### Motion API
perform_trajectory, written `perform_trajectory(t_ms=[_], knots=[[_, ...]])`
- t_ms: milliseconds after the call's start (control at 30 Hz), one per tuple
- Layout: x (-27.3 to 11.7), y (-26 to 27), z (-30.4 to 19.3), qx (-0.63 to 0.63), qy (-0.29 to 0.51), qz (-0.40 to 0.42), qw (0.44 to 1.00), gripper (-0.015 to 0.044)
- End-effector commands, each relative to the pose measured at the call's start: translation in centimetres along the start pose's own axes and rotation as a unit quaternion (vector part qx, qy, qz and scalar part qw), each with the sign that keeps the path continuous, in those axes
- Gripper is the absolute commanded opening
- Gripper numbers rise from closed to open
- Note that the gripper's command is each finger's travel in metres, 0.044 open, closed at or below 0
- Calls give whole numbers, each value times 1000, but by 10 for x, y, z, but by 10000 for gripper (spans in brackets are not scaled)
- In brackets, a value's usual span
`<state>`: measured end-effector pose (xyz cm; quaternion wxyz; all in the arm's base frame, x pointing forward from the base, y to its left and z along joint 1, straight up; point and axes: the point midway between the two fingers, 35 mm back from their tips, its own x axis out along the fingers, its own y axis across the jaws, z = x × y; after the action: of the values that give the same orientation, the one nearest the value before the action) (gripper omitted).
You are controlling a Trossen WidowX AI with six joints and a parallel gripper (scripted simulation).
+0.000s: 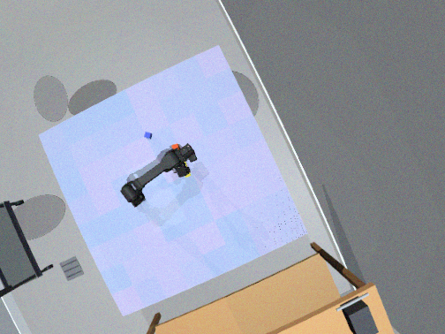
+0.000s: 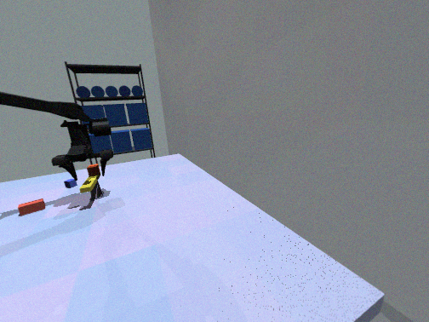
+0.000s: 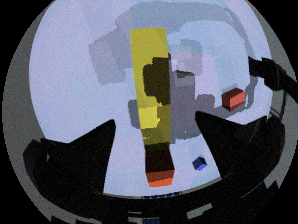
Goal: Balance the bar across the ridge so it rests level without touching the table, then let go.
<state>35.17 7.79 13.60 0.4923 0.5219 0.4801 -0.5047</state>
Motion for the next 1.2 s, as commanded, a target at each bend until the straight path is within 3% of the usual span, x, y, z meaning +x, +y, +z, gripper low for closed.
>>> perform_trajectory(t_ms=[0,167,1167], knots=[[-41,4,-1,0,5,17,1000,440],[-84,-2,1,0,8,29,1000,440],[-84,-2,1,0,8,29,1000,440]])
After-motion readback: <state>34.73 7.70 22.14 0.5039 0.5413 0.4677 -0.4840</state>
